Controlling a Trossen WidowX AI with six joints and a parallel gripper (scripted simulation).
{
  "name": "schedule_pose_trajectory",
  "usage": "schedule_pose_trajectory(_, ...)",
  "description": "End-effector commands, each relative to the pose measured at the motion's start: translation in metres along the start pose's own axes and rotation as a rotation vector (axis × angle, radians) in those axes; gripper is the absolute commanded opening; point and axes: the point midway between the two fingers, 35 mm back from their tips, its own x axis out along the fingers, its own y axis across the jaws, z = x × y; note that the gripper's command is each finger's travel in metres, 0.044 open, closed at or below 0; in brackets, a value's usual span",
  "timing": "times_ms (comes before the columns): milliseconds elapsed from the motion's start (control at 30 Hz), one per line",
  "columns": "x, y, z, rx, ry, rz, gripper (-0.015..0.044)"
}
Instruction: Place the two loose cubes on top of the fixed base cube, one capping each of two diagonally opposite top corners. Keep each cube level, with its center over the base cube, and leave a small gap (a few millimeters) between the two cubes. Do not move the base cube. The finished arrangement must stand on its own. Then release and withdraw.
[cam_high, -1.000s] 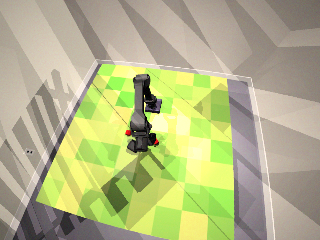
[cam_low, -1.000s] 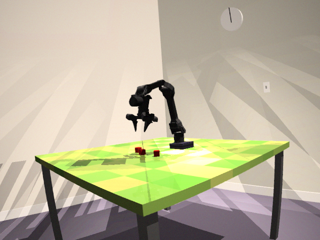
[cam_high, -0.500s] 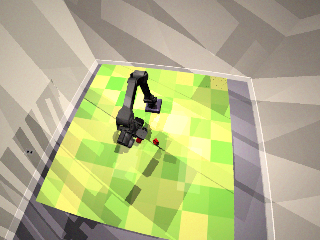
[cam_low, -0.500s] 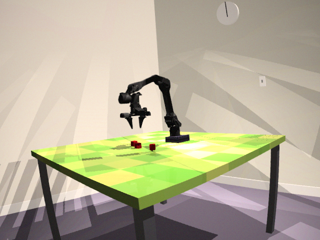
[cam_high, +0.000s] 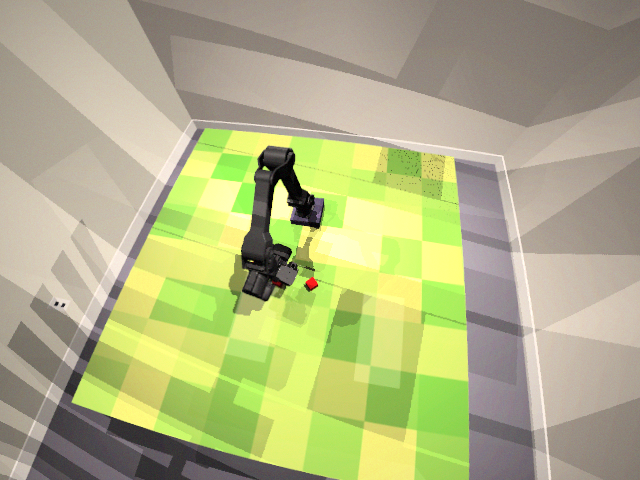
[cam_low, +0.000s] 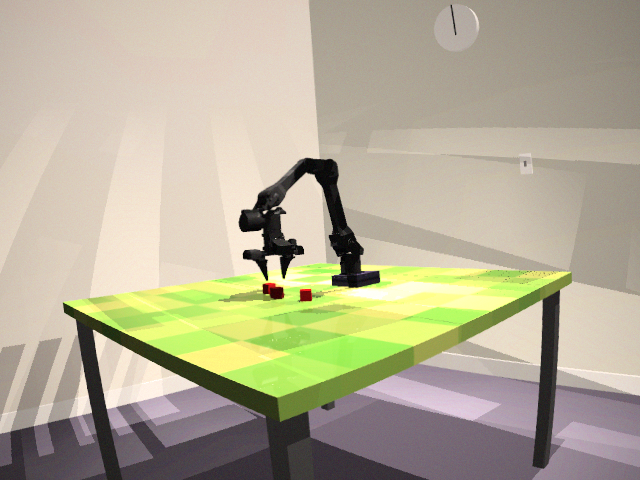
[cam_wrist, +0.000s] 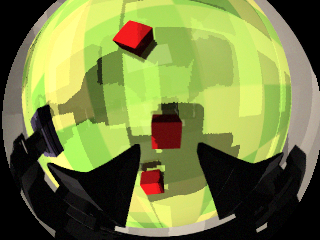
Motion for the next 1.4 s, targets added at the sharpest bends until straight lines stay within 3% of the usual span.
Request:
schedule_pose_trajectory(0, 0.007, 0.001, 0.001, -0.005, -0.005, 0.004, 0.0265)
schedule_pose_trajectory(733, 0.039, 0.001, 0.001, -0.005, -0.005, 0.004, 0.0265)
schedule_pose_trajectory(933, 0.039, 0.001, 0.001, -0.005, -0.005, 0.004, 0.0107)
schedule_pose_trajectory(1367, 0.014, -0.003, 0.001, -0.005, -0.005, 0.003, 0.0105)
